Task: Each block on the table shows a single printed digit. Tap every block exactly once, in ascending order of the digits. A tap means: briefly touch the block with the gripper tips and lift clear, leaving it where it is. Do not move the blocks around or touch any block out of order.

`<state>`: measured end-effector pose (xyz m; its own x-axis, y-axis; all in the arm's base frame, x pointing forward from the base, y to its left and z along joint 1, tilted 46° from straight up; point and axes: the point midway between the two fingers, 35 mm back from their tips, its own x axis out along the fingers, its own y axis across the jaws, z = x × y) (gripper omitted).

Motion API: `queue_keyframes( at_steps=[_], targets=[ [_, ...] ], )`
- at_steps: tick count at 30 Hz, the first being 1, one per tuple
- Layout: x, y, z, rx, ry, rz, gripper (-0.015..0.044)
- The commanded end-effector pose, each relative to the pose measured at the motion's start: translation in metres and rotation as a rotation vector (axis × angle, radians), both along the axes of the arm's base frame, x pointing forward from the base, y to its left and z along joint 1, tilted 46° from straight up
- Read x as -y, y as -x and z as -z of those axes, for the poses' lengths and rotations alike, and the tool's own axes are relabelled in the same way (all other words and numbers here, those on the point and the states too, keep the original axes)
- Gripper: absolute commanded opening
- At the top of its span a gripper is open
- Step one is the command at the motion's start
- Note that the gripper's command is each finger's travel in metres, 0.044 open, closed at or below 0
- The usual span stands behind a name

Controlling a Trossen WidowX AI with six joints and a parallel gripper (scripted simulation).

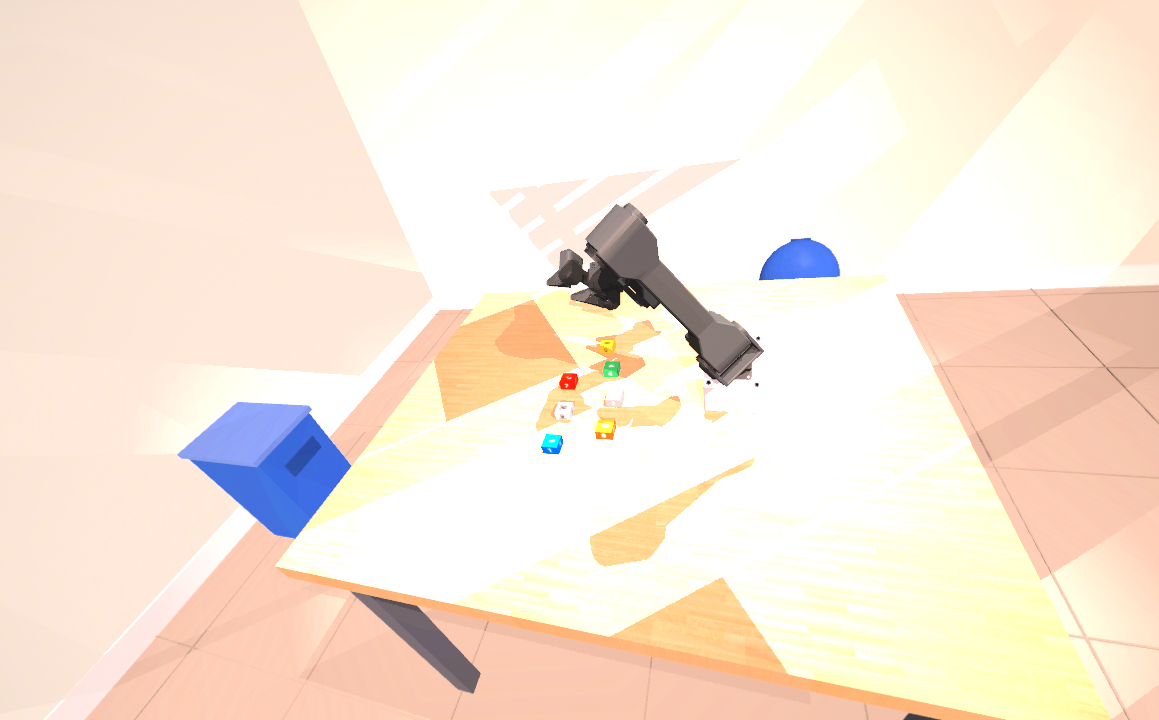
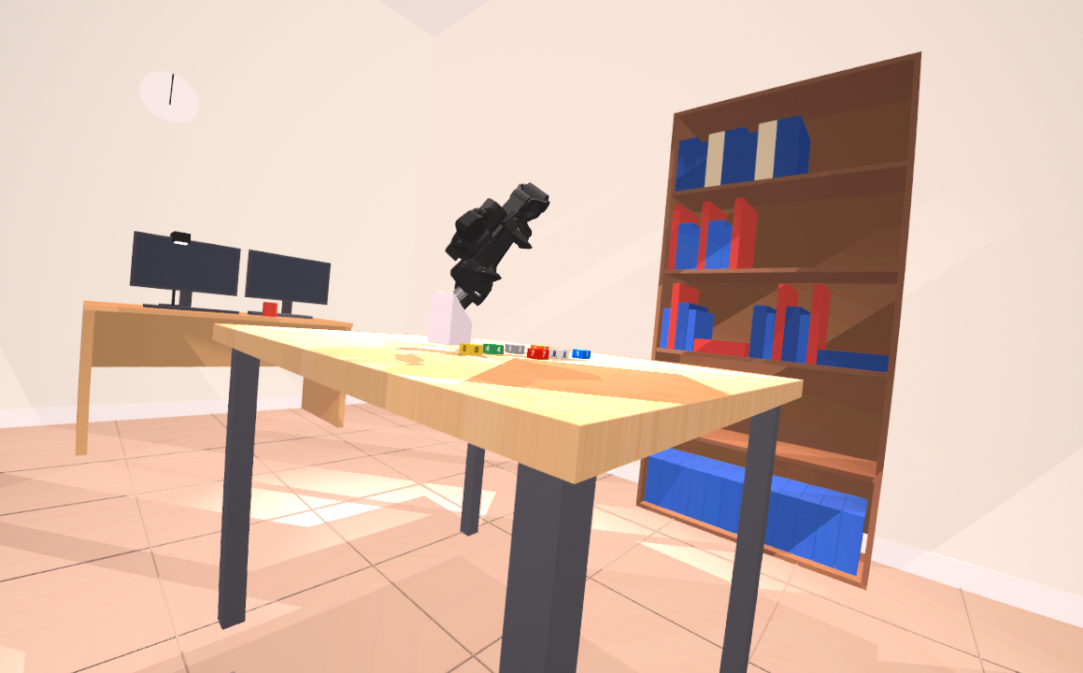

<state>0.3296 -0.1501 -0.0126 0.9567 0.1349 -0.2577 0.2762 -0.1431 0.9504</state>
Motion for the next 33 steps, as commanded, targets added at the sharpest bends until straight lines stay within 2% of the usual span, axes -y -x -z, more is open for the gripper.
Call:
queue_keyframes(
  at_steps=[1,7,13,17,33],
  targets=[
    [0.001,-0.001,0.002,-0.006,0.007,-0.002,0.04],
    [0.021,-0.017,0.057,-0.206,0.231,-0.138,0.04],
    [0.029,-0.017,0.097,-0.384,0.437,-0.423,0.04],
    [0.034,-0.02,0.102,-0.404,0.551,-0.566,0.04],
    [0.023,0.005,0.094,-0.397,0.66,-1.077,0.04]
  ],
)
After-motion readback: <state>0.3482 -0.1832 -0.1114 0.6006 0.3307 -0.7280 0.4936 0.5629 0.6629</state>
